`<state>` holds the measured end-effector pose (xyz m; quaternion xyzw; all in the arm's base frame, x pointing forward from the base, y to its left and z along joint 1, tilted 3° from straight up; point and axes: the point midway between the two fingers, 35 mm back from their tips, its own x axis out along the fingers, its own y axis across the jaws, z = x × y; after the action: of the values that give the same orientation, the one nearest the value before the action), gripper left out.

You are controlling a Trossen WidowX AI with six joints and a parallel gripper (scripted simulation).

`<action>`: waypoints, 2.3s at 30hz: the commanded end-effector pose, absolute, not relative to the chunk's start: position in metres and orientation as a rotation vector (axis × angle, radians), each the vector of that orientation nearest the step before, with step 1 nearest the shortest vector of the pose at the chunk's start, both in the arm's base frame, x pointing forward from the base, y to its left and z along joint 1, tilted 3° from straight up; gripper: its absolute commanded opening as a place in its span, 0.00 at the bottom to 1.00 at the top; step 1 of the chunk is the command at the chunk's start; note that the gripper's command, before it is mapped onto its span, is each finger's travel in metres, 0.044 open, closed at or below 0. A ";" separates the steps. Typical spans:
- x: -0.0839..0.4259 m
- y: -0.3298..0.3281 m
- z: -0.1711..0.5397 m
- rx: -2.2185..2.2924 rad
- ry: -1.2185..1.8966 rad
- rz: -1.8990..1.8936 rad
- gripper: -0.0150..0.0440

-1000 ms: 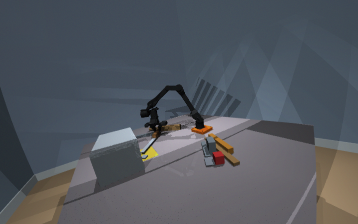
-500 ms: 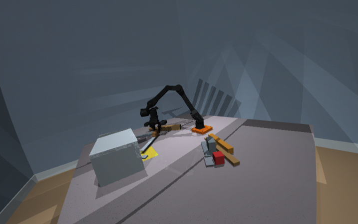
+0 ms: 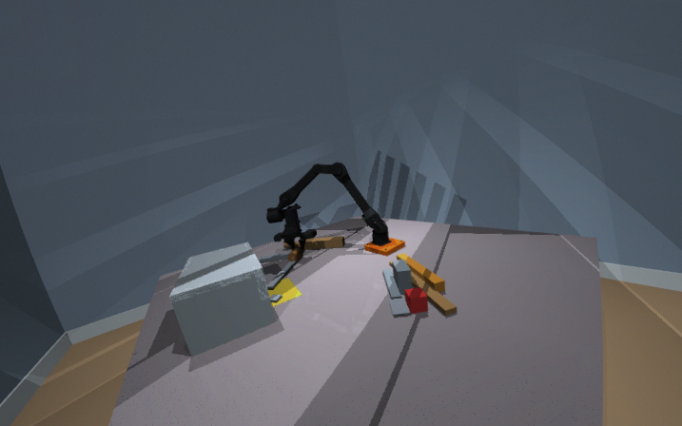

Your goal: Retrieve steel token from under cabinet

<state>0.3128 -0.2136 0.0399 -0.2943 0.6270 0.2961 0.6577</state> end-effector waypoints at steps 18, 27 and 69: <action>0.293 -0.237 0.032 -0.670 1.410 0.668 0.25; 0.282 -0.250 0.030 -0.670 1.411 0.666 0.25; 0.261 -0.270 0.025 -0.661 1.416 0.657 0.71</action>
<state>0.2606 -0.2706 0.0249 -0.2922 0.6282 0.2904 0.6600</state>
